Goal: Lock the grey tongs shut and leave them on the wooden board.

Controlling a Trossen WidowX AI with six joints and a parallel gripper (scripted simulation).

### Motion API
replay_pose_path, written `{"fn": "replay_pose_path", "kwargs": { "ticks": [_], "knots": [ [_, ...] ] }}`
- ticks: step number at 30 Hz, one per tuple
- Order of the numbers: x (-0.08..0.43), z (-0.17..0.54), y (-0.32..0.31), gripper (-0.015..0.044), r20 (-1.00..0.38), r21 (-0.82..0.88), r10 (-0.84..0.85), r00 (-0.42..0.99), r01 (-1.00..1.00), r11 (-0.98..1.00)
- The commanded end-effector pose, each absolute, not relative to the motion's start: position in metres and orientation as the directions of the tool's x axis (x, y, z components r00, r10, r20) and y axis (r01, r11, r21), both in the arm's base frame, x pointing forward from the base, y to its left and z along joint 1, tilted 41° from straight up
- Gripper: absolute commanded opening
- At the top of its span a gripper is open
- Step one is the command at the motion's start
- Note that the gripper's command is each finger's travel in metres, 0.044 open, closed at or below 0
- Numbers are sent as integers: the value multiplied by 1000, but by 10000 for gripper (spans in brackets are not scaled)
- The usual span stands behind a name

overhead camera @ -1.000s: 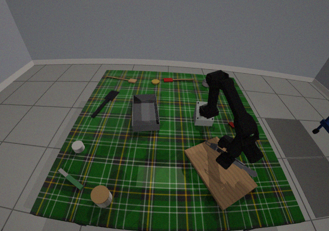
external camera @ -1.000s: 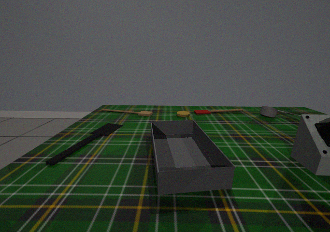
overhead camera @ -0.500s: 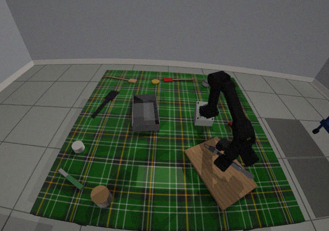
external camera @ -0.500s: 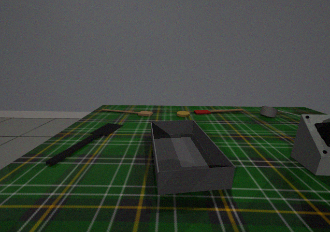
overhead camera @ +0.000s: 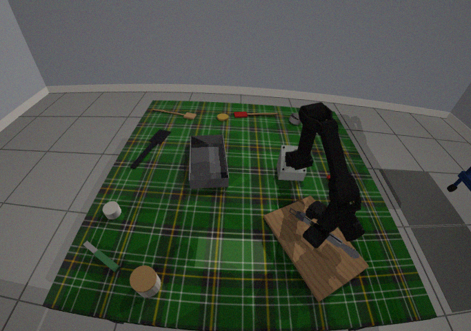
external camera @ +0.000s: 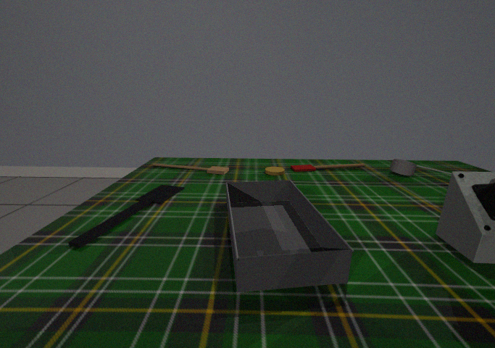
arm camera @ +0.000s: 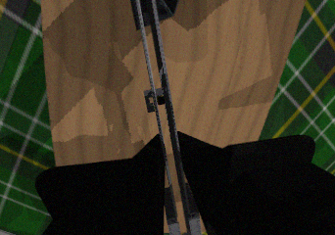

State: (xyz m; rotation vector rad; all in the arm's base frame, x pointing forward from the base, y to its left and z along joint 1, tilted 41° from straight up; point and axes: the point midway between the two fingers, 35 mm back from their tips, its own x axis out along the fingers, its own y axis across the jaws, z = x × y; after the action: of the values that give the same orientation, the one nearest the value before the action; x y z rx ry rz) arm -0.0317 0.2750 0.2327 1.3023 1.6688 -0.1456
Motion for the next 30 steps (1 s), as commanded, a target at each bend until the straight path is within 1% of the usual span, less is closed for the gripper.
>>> {"fn": "replay_pose_path", "kwargs": {
  "ticks": [1, 2, 24, 25, 30],
  "knots": [
    [-32, 230, 276, -150, -735, 442, 676, 47, 790, 425],
    [-32, 230, 276, -150, -735, 442, 676, 47, 790, 425],
    [-31, 232, 275, 428, -734, 441, 677, 51, 794, 418],
    [-31, 232, 275, 440, -734, 441, 677, 51, 794, 418],
    [-21, 232, 269, 440, -743, 440, 666, 57, 792, 423]
  ]
}}
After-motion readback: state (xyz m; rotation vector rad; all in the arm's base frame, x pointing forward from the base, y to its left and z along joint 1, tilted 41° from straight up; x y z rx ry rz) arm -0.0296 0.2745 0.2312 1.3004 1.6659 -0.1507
